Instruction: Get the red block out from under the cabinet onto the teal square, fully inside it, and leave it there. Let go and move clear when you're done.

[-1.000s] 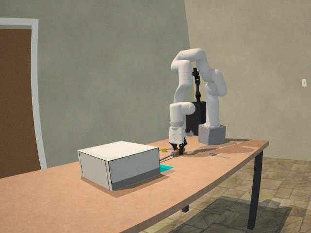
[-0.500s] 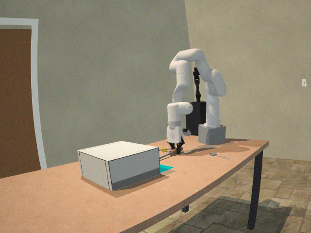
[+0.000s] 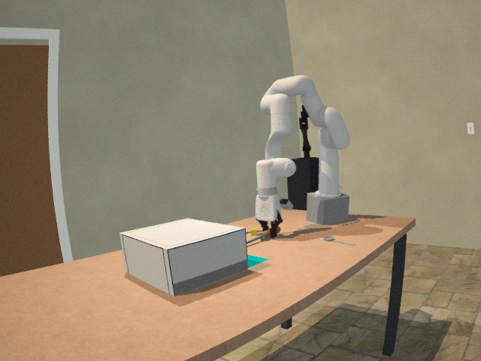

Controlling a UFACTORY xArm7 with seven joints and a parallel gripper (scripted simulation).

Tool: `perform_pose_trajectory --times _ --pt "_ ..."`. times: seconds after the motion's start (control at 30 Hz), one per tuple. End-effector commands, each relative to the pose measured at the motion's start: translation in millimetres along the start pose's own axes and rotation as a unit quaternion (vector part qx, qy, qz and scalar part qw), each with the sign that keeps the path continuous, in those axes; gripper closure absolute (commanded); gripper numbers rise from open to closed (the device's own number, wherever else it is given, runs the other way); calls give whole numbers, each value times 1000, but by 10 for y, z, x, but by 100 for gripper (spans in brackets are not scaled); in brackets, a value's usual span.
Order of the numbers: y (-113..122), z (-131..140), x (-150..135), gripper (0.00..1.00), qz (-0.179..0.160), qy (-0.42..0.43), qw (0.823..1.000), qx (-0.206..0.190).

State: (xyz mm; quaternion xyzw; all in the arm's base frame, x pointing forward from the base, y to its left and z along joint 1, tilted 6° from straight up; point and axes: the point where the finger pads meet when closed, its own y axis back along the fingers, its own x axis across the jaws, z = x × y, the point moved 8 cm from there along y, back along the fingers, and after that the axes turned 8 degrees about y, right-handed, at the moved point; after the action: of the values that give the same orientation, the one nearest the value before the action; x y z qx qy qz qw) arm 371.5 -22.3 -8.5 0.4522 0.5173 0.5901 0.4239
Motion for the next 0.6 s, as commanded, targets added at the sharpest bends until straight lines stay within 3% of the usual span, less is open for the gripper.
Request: perform_pose_trajectory --times 0.0,0.57 --pt "9 -15 -55 100 -1 -1 1000 -2" --pt "9 -47 -116 100 -1 -3 1000 -2"
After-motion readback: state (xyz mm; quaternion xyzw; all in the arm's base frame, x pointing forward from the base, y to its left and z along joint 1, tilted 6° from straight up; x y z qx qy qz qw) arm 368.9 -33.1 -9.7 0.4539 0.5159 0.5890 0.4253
